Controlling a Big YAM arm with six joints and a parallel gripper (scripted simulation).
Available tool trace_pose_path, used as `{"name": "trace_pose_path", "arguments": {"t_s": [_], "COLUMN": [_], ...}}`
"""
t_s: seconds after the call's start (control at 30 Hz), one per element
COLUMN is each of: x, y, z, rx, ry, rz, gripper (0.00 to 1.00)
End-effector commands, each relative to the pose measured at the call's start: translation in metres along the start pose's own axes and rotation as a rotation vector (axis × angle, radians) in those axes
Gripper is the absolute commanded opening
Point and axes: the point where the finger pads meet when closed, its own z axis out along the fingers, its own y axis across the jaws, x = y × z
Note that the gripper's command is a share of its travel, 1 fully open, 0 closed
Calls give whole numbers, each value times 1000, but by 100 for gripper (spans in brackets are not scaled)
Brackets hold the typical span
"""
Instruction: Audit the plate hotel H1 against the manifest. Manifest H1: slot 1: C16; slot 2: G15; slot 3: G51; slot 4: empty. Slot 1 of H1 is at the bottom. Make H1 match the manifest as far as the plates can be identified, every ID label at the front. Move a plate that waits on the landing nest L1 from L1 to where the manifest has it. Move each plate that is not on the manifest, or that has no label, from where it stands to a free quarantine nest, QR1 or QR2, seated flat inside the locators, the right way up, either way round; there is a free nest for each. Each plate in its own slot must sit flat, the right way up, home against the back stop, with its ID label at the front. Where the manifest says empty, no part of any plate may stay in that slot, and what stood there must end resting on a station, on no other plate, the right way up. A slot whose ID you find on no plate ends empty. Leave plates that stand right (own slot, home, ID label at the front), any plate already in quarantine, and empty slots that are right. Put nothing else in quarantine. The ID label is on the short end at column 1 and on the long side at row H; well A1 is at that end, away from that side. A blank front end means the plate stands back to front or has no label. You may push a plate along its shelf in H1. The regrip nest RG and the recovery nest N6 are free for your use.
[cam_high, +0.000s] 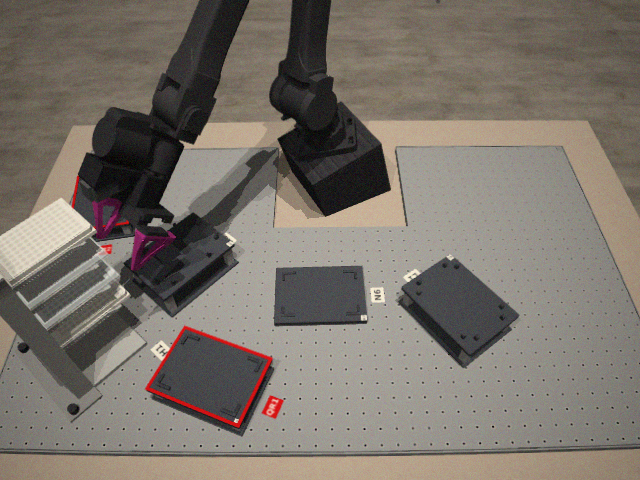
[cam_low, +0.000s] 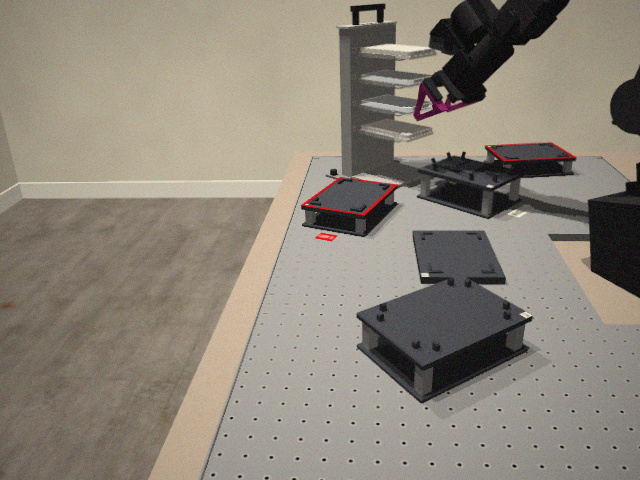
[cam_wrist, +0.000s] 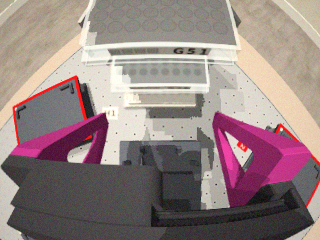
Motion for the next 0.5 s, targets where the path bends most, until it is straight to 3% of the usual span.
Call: {"name": "trace_pose_path", "arguments": {"t_s": [0.0, 0.47], "x": [-46, -57], "y": [1, 2], "z": [4, 16], "rx": [-2, -2], "ry": [-81, -81], "rz": [4, 5], "gripper": [100, 100]}}
